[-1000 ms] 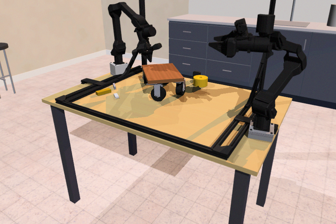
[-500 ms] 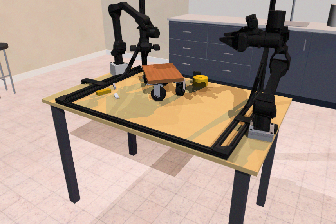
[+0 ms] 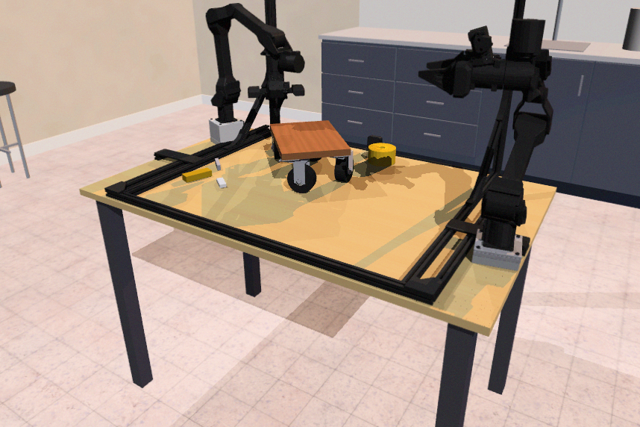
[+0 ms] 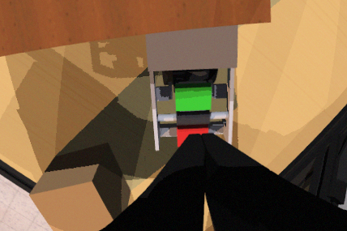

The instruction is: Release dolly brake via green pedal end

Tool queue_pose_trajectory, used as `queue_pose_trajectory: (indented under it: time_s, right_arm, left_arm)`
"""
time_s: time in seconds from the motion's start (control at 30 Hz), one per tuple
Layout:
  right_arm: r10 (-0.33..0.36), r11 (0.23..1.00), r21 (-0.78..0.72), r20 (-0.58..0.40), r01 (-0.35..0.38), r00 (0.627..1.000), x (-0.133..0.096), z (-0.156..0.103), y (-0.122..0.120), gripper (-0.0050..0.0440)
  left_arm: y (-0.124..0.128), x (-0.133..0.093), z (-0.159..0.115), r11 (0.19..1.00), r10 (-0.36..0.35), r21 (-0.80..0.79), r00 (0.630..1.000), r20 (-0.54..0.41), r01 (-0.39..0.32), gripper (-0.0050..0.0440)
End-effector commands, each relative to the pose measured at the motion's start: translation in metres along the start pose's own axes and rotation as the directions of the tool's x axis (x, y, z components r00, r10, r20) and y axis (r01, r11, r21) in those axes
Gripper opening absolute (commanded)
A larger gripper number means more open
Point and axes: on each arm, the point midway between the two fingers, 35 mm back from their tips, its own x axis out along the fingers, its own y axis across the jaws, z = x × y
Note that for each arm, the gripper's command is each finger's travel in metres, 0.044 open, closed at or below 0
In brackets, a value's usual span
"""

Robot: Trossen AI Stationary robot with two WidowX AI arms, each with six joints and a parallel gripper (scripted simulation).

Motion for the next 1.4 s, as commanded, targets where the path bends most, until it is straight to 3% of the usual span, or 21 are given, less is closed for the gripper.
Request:
queue_pose_trajectory:
  time_s: [0.0, 0.77, 1.37]
  right_arm:
    - [-0.004, 1.000, -0.003, 0.002, 0.004, 1.000, 0.000, 0.000, -0.001, 0.0000]
    - [-0.004, 1.000, -0.003, 0.002, 0.004, 1.000, 0.029, 0.000, -0.001, 0.0000]
    - [-0.004, 1.000, -0.003, 0.002, 0.004, 1.000, 0.037, 0.001, 0.000, 0.0000]
  left_arm:
    - [-0.001, 0.000, 0.001, 1.000, -0.003, 0.006, 1.000, 0.001, 0.003, 0.0440]
    - [-0.001, 0.000, 0.001, 1.000, -0.003, 0.006, 1.000, 0.001, 0.003, 0.0440]
    - [-0.001, 0.000, 0.001, 1.000, -0.003, 0.006, 1.000, 0.001, 0.003, 0.0440]
